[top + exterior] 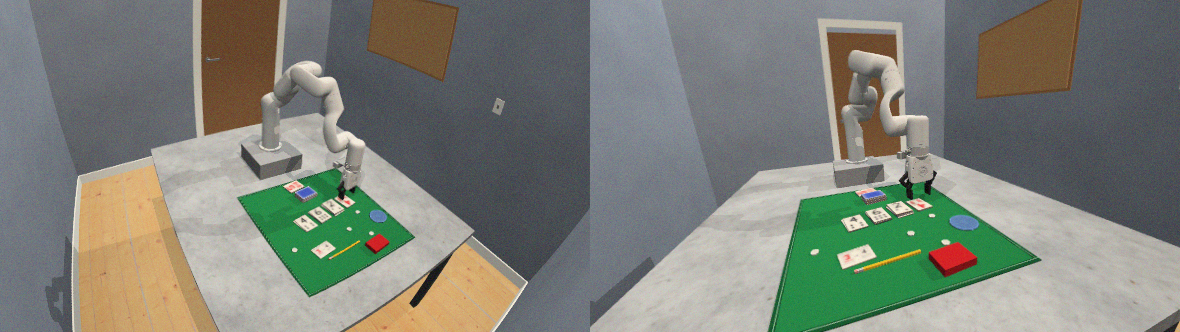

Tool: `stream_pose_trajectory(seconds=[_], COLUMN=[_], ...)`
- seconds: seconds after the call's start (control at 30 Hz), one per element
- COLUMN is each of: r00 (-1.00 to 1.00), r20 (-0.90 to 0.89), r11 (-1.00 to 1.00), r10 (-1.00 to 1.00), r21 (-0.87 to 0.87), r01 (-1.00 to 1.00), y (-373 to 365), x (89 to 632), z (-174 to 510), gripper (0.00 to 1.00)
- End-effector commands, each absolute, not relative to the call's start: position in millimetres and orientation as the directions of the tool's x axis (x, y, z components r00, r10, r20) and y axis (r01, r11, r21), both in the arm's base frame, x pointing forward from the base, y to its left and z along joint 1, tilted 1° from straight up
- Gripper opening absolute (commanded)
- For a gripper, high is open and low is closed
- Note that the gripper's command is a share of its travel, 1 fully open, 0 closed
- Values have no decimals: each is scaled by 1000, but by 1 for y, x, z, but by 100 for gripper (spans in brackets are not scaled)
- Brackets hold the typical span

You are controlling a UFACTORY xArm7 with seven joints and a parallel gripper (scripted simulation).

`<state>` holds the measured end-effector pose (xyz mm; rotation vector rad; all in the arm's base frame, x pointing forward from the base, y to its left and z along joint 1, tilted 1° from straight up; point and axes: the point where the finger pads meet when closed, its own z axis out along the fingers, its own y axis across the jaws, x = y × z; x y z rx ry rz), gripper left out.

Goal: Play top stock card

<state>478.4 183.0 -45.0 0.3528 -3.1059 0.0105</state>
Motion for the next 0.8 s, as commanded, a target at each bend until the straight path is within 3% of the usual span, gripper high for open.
stream_pose_trajectory(seconds=[0.0,0.67,0.7,0.77], r00=[-974,-974,-974,-974], r20=[15,15,15,15], r11=[974,975,975,975], r10=[-224,-224,-224,-224], r21=[-5,-5,-5,-5], r01=[-224,-224,-224,-224], y=[183,184,184,184], x=[479,480,480,480], z=[-28,24,24,24], gripper=[87,87,100,100])
